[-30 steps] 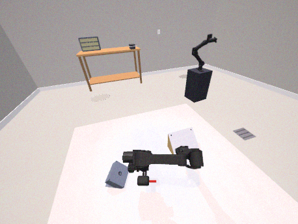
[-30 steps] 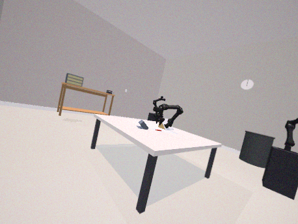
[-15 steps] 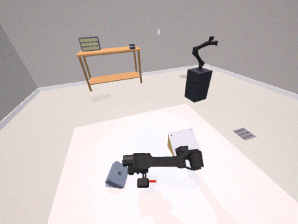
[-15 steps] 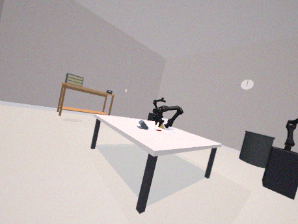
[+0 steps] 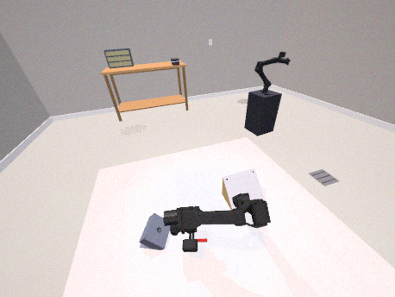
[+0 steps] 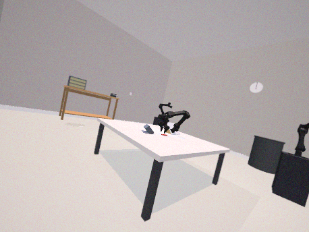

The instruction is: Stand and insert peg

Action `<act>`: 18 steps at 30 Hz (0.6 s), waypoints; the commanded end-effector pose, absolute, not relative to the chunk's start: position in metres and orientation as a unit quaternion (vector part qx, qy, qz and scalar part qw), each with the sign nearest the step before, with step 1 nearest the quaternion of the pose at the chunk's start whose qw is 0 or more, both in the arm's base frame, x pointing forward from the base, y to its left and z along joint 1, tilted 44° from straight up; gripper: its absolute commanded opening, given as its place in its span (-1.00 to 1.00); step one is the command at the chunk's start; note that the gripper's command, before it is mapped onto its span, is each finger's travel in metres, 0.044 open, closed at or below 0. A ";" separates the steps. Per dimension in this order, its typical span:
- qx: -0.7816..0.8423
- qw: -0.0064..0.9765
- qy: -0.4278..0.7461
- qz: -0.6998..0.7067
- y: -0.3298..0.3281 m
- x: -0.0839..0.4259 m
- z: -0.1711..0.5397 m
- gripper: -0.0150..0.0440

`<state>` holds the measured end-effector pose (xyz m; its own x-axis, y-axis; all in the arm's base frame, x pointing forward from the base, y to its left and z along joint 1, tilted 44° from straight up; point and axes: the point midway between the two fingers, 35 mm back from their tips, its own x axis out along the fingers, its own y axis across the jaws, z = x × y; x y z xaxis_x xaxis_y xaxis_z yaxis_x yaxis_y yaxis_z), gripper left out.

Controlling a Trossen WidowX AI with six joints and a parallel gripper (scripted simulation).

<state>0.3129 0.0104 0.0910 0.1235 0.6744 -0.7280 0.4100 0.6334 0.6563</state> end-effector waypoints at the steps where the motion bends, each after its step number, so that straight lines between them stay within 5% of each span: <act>1: 0.418 0.621 0.655 0.106 0.016 0.312 0.085 1.00; 15: 0.418 0.620 0.655 0.107 0.030 0.312 0.072 1.00; 18: 0.418 0.620 0.655 0.107 0.030 0.312 0.072 0.73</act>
<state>0.3134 0.0287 0.0736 0.1221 0.6778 -0.7251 0.4094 0.6311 0.6589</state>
